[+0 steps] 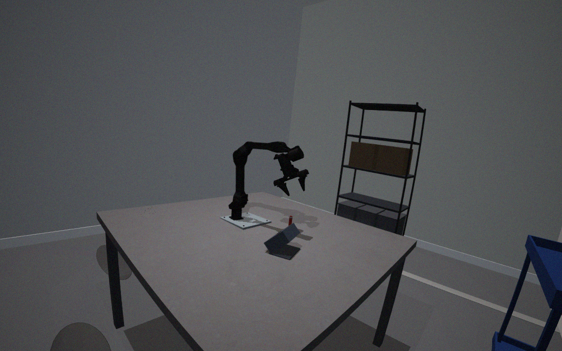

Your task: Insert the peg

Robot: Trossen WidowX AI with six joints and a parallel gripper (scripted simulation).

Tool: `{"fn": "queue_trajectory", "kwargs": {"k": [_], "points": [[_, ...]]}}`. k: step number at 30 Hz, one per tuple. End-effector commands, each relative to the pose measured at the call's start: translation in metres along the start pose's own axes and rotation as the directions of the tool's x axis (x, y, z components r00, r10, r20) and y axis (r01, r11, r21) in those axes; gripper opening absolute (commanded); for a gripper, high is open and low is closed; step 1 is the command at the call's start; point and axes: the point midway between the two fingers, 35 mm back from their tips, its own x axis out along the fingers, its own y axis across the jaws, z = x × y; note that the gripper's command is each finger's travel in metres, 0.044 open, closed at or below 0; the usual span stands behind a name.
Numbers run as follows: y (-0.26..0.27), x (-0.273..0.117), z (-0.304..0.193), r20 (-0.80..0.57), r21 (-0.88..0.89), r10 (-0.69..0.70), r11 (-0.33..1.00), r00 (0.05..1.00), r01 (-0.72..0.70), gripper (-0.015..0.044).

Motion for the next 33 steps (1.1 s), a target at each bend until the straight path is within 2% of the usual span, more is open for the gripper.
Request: {"fn": "queue_trajectory", "kwargs": {"k": [1,13,26,30,33], "points": [[0.008,0.014,0.004,-0.004,-0.099,0.058,0.993,0.998,-0.058,0.0440],[0.034,0.053,0.021,-0.022,-0.436,0.232,0.873,0.972,-0.219,0.0440],[0.065,0.087,0.036,-0.064,-0.737,0.404,0.597,0.913,-0.316,0.0440],[0.074,0.095,0.040,-0.079,-0.803,0.448,0.500,0.891,-0.323,0.0440],[0.075,0.097,0.041,-0.083,-0.817,0.458,0.477,0.885,-0.323,0.0440]]}}
